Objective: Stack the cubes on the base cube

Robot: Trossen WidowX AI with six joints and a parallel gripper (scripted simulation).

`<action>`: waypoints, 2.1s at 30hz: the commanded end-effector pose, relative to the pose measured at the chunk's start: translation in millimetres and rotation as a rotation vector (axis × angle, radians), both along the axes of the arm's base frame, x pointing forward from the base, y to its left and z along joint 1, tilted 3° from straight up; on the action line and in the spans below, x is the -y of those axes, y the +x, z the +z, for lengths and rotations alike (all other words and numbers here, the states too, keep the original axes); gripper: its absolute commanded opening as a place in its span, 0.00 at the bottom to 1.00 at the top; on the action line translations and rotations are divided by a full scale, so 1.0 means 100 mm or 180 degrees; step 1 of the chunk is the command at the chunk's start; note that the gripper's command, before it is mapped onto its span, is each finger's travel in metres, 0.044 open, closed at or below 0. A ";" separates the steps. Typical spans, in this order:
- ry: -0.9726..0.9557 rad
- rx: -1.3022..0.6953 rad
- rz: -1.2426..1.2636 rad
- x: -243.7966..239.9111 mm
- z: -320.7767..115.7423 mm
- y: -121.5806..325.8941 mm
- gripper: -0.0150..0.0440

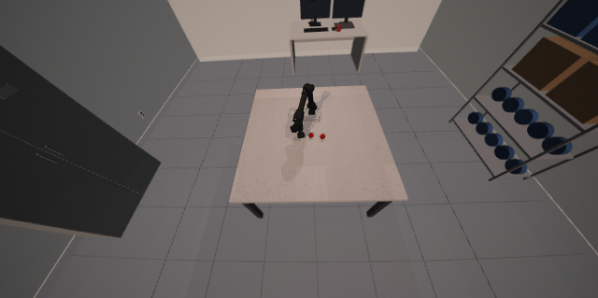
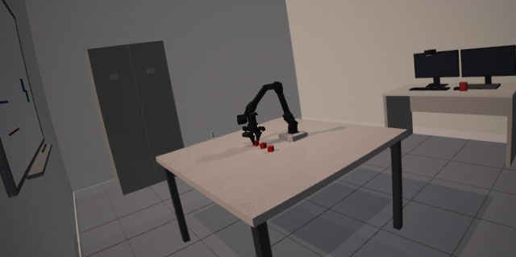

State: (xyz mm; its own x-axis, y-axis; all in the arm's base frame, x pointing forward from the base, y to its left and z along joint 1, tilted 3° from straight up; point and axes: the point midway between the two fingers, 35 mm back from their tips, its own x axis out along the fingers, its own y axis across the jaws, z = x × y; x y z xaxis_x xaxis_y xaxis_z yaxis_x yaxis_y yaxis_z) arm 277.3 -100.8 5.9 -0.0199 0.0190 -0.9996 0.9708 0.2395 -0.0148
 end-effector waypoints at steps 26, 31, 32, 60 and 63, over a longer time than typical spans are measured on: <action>-0.0007 -0.0008 0.0013 0.03 0.68 0.06 0.43; -0.0007 -0.0008 0.0013 0.03 0.85 0.06 0.43; -0.0007 -0.0008 0.0013 0.03 0.88 0.05 0.43; 0.0059 0.0056 0.2664 -0.55 0.96 0.19 0.43; 0.0070 0.0068 0.3094 -0.64 0.94 0.20 0.43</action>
State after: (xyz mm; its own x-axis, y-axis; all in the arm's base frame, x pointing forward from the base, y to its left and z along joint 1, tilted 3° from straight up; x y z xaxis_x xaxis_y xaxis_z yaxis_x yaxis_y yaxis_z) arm 298.0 -44.5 103.6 -0.0138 0.0172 -0.9998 0.4440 0.8960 0.0093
